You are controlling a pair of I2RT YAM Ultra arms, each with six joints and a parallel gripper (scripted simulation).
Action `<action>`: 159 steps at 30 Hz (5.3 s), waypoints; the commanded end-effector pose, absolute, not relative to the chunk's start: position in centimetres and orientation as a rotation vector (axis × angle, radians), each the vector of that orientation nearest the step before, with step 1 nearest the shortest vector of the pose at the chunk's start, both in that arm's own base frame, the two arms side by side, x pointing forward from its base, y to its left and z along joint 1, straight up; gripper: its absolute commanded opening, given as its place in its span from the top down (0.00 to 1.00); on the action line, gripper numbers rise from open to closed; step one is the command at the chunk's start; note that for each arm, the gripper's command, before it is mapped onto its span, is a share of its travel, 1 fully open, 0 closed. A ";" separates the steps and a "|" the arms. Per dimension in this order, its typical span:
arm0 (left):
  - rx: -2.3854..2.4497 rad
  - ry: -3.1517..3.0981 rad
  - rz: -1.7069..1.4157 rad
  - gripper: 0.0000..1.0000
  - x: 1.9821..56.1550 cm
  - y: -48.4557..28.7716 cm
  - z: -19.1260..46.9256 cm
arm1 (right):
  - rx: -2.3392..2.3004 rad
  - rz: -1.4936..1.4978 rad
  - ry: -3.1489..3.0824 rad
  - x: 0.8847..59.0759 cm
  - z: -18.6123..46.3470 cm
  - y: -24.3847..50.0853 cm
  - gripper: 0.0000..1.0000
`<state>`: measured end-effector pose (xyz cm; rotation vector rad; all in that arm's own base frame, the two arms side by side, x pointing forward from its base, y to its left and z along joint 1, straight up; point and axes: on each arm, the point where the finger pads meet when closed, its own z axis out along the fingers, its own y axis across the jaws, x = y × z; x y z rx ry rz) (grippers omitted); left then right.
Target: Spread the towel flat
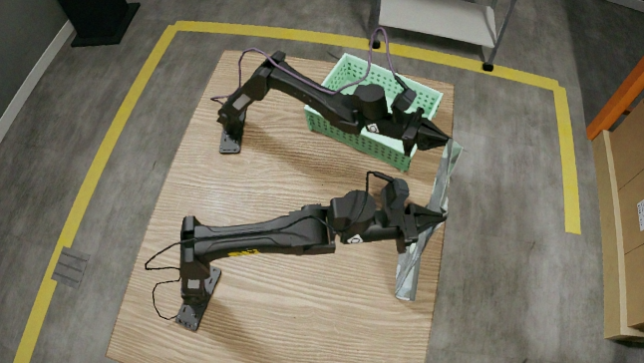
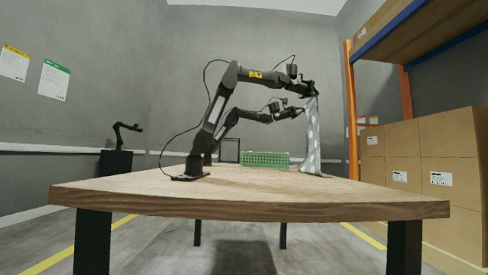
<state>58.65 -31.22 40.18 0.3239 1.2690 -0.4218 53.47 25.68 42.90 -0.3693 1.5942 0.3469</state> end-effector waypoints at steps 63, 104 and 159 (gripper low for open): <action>0.703 2.358 -0.253 1.00 39.6 -26.3 26.7 | -0.731 0.220 2.441 34.7 26.6 22.7 1.00; 0.994 2.338 -0.321 1.00 21.5 -22.5 7.6 | -1.113 0.351 2.292 16.4 7.4 20.5 1.00; 1.180 2.248 -0.390 0.67 15.2 -22.2 4.0 | -1.365 0.430 2.185 10.3 4.0 20.7 0.67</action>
